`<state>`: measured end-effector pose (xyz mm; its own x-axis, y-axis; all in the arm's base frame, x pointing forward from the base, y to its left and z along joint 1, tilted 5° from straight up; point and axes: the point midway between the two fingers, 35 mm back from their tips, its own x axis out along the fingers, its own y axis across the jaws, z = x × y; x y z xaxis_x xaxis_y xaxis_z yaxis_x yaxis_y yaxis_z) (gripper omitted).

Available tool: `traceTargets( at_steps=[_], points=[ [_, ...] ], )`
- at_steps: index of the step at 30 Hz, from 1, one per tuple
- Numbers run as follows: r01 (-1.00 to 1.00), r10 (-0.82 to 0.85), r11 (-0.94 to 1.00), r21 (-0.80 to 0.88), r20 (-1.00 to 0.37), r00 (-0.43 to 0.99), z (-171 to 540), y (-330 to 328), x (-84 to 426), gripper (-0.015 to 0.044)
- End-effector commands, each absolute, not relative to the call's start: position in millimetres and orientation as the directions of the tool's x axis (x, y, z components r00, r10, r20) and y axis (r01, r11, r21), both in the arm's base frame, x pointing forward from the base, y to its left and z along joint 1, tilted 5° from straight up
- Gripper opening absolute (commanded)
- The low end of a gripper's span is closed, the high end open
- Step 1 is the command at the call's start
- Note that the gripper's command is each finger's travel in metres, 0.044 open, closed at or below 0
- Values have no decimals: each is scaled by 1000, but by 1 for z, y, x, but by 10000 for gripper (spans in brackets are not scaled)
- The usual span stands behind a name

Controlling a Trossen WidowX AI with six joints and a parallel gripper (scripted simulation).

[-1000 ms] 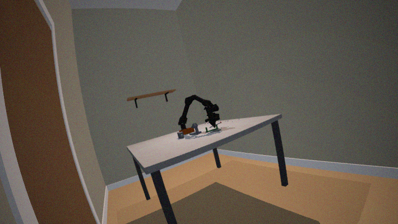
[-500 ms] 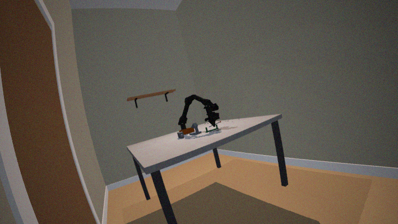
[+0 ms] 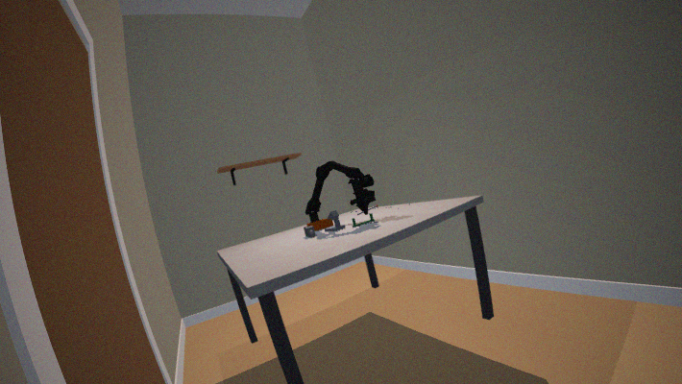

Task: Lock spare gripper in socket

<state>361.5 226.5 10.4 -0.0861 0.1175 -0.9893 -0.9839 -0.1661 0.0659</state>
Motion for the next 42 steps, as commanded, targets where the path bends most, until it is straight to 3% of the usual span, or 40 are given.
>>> traceTargets(
  at_steps=[1, 22, 42],
  points=[
    [-984, 117, -166, 66, -989, -87, 10, 227, 361, 0],
    [-984, 113, -166, 66, -990, -86, 22, 169, 375, 0],
    [-984, 116, -167, 64, -990, -84, -4, 169, 373, 0]
  ],
)
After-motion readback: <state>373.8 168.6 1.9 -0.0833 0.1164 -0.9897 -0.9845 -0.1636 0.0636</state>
